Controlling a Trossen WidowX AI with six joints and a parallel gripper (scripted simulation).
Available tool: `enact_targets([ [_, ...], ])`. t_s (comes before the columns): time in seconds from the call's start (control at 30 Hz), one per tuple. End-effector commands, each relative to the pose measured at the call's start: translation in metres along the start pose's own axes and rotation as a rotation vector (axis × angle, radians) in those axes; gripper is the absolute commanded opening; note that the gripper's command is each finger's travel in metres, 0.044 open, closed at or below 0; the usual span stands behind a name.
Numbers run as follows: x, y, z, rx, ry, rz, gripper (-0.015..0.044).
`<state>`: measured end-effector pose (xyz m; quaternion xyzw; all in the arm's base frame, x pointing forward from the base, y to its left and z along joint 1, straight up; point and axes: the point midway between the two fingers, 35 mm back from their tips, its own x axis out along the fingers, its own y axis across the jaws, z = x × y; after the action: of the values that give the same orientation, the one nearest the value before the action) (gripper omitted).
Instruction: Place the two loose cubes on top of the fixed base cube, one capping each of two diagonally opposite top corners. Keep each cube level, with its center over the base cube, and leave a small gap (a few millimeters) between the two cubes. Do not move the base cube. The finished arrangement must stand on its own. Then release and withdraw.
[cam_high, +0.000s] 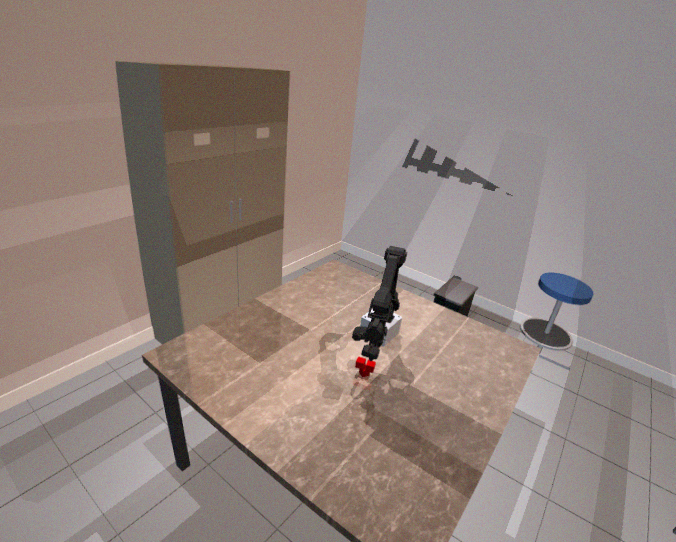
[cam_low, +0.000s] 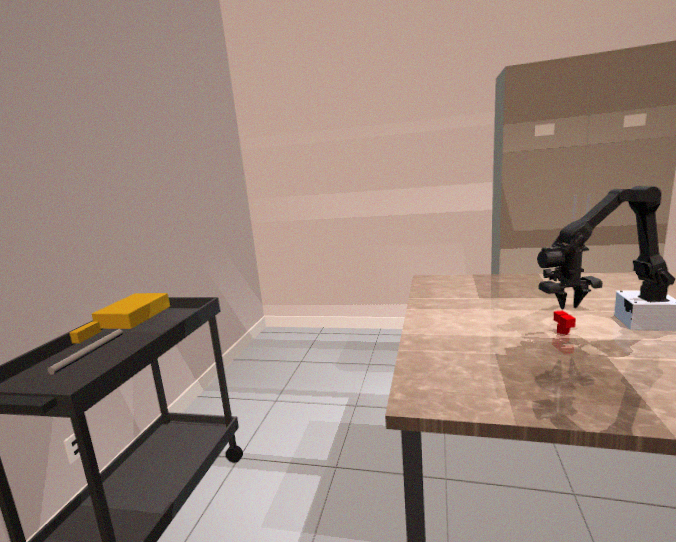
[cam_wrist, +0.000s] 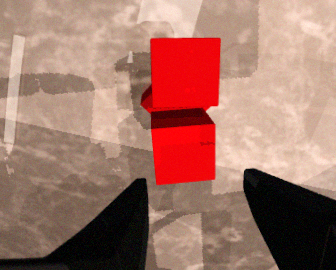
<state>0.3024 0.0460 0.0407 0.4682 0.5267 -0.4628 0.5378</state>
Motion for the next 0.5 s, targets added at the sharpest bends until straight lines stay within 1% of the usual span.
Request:
enact_targets([
  [0.0, -0.008, 0.001, 0.0, 0.001, 0.0, 0.006, 0.0205],
  [0.33, -0.018, 0.001, 0.0, 0.001, 0.0, 0.006, 0.0205],
  [0.47, -0.024, 0.001, 0.0, 0.0, 0.0, 0.004, 0.031],
])
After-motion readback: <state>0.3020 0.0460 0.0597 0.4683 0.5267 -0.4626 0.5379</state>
